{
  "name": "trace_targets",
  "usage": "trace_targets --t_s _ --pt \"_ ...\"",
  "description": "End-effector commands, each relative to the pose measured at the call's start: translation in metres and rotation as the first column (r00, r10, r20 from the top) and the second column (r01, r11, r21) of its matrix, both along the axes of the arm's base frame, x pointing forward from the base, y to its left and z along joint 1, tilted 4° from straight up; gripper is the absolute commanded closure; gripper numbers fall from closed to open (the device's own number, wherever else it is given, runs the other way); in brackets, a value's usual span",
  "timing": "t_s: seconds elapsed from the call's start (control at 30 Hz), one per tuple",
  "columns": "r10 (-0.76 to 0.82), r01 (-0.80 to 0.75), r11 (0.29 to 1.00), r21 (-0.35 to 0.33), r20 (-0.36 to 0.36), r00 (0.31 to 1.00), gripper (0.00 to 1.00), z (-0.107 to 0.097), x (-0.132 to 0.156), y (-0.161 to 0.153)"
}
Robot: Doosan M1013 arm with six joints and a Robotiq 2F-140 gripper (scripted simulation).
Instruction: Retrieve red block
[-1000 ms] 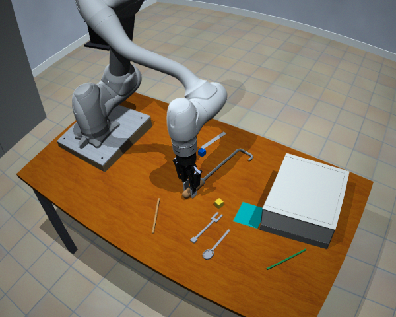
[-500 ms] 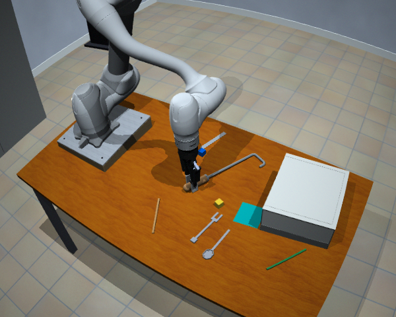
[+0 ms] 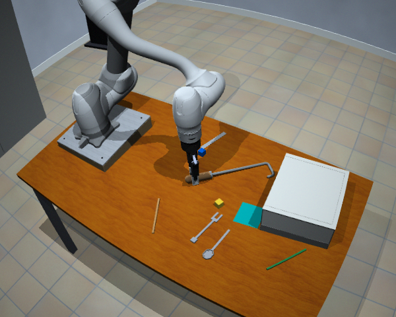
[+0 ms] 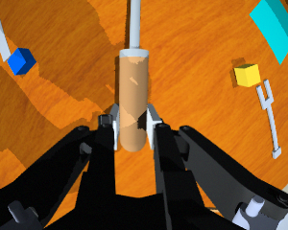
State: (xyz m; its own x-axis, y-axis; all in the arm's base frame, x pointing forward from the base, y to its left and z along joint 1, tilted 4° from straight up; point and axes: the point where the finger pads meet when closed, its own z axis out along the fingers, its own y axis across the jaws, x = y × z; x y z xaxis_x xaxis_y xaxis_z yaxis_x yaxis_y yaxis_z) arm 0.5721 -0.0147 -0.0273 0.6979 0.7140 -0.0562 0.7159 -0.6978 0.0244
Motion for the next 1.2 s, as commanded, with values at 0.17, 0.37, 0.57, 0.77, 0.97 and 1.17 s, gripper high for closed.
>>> trace_targets --t_s 0.17,0.37,0.57,0.77,0.97,1.17 --pt "-0.207 0.207 0.978 -0.008 0.013 0.978 1.00 -0.001 -0.008 0.024" --pt "-0.317 0.317 0.948 -0.008 0.021 0.948 1.00 -0.002 -0.012 0.037" --pt "-0.412 0.412 0.911 -0.008 0.027 0.911 1.00 -0.003 -0.016 0.049" --pt "-0.503 0.504 0.864 -0.007 0.034 0.863 1.00 -0.003 -0.019 0.061" --pt "-0.550 0.551 0.835 -0.006 0.037 0.834 1.00 -0.004 -0.021 0.067" --pt "-0.601 0.601 0.799 -0.005 0.041 0.799 1.00 -0.004 -0.024 0.074"
